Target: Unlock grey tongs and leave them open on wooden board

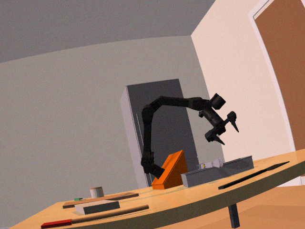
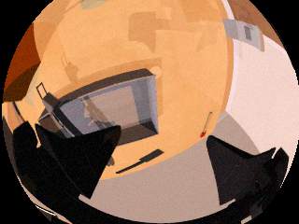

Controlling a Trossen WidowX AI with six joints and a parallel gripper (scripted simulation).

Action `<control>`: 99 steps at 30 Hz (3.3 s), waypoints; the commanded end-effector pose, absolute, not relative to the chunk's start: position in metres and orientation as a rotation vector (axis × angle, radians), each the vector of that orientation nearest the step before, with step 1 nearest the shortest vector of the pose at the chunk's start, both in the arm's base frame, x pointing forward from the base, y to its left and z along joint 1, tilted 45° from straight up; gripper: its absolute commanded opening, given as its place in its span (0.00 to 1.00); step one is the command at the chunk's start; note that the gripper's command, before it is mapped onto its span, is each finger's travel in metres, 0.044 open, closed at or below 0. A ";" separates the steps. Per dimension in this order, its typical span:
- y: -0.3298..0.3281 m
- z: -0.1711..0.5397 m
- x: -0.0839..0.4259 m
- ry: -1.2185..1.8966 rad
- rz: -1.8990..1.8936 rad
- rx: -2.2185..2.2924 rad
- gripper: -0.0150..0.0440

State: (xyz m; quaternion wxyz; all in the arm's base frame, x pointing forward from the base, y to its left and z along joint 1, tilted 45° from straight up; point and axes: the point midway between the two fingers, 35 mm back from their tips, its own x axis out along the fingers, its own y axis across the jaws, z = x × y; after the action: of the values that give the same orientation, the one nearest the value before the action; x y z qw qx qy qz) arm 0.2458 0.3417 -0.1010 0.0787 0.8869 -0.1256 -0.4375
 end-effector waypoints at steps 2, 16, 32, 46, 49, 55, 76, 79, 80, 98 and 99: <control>0.286 -0.075 0.300 -0.533 -1.403 2.336 1.00; 0.205 -0.031 0.346 -0.628 -1.583 1.910 1.00; 0.199 -0.025 0.347 -0.628 -1.582 1.910 1.00; 0.186 -0.040 0.352 -0.627 -1.582 1.910 1.00; 0.182 -0.043 0.353 -0.628 -1.582 1.910 1.00; 0.176 -0.050 0.356 -0.628 -1.582 1.910 1.00; 0.152 -0.074 0.360 -0.630 -1.579 1.909 1.00; 0.151 -0.074 0.361 -0.631 -1.579 1.909 1.00; 0.151 -0.074 0.361 -0.631 -1.579 1.909 1.00; 0.154 -0.072 0.360 -0.631 -1.581 1.914 0.37; 0.154 -0.072 0.360 -0.631 -1.581 1.914 0.35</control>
State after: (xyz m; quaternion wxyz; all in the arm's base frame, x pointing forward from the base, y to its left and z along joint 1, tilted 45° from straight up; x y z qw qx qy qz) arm 0.3604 0.1538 -0.0727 0.2860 0.7161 -0.2356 -0.5915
